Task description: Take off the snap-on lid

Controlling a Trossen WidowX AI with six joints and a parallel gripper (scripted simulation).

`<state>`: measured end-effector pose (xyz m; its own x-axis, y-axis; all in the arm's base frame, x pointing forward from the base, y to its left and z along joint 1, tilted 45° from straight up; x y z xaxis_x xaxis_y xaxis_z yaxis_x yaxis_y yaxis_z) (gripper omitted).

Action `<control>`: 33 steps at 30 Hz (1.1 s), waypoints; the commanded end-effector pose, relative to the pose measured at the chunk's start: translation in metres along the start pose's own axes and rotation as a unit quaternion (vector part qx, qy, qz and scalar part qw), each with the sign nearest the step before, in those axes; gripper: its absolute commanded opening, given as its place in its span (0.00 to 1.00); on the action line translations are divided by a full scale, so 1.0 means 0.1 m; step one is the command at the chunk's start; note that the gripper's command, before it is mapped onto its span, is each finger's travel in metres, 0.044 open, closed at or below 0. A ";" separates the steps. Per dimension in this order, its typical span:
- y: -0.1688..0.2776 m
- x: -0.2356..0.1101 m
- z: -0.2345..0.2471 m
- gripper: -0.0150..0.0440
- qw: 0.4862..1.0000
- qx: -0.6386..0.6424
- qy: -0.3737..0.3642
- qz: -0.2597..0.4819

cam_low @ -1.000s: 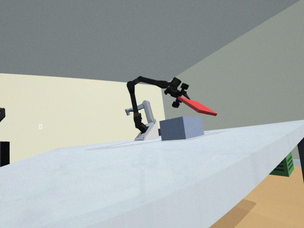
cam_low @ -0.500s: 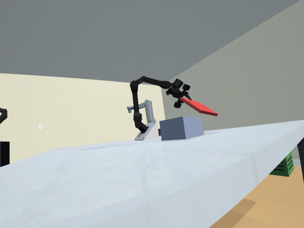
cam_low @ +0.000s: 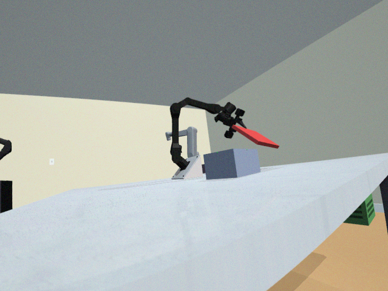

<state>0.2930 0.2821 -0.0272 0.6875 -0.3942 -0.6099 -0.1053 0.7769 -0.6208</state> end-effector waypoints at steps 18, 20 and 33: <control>0.37 -0.05 -0.02 0.25 1.000 0.005 -0.006 0.000; 0.36 -0.04 -0.03 0.25 1.000 0.005 -0.006 0.000; 0.31 0.05 -0.15 0.25 1.000 0.005 -0.006 -0.001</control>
<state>0.2825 0.2986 -0.0560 0.6897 -0.3898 -0.6102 -0.0998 0.7835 -0.6133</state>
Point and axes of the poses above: the point midway between the two fingers, 35 mm back from their tips, its own x axis out along the fingers, its own z axis across the jaws, y = z × x, the point moved 2 cm from there along -x, back along the fingers, and after that the axes turned 5 degrees about x, right-handed, at the moved point
